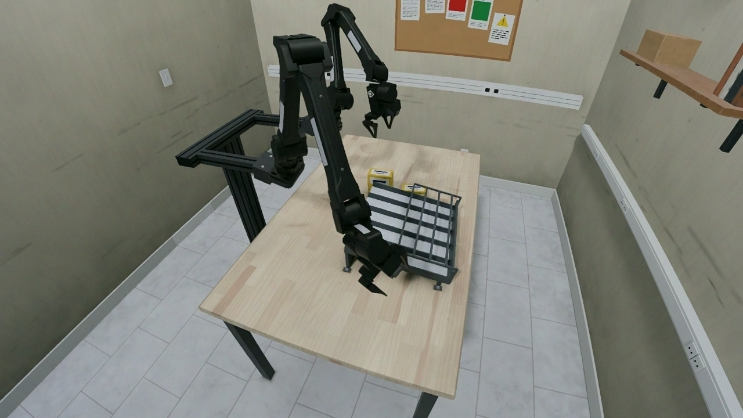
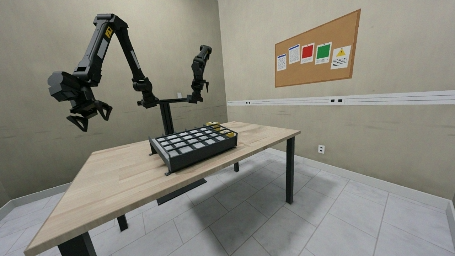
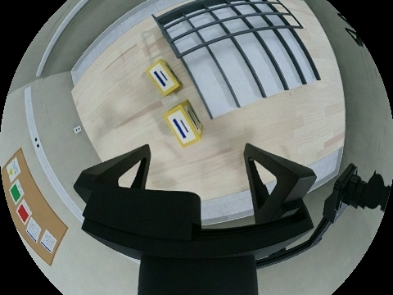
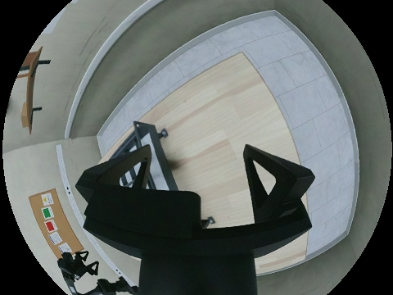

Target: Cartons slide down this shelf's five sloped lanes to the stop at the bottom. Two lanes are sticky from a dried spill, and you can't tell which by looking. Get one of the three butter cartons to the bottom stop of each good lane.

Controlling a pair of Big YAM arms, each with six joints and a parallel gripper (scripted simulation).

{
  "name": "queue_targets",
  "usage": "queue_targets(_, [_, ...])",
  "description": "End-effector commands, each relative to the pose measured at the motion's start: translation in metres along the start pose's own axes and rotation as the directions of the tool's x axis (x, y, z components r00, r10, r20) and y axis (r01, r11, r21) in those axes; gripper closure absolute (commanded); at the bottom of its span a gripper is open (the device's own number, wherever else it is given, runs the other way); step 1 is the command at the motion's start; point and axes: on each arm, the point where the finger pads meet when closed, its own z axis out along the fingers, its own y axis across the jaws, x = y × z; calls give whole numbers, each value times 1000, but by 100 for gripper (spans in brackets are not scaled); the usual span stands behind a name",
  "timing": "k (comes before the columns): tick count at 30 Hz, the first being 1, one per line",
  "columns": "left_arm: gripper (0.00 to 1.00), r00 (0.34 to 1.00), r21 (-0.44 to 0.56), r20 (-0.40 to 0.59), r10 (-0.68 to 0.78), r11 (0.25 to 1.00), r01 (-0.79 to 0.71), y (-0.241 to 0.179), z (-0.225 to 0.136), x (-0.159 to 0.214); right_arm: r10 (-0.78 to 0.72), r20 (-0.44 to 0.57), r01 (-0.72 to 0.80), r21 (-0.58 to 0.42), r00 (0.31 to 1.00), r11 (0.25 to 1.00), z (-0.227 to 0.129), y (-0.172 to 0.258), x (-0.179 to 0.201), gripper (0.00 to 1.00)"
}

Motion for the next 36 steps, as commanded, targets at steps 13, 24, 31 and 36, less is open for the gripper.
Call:
queue_targets(13, [0,1000,1,13,-6,1000,6,0,-3,-5,-9,17,9,-1,1000,1000,-3,1,-8,0])
queue_targets(24, [9,996,-41,56,-69,997,71,15,3,-35,-226,-44,222,-91,973,971,15,44,24,0])
queue_targets(31, [9,982,-154,109,-152,974,168,46,25,-68,-494,-46,461,-295,868,837,38,131,67,0])
queue_targets(36, [9,975,-182,129,-182,962,204,56,33,-78,-591,-13,550,-353,806,757,42,157,79,0])
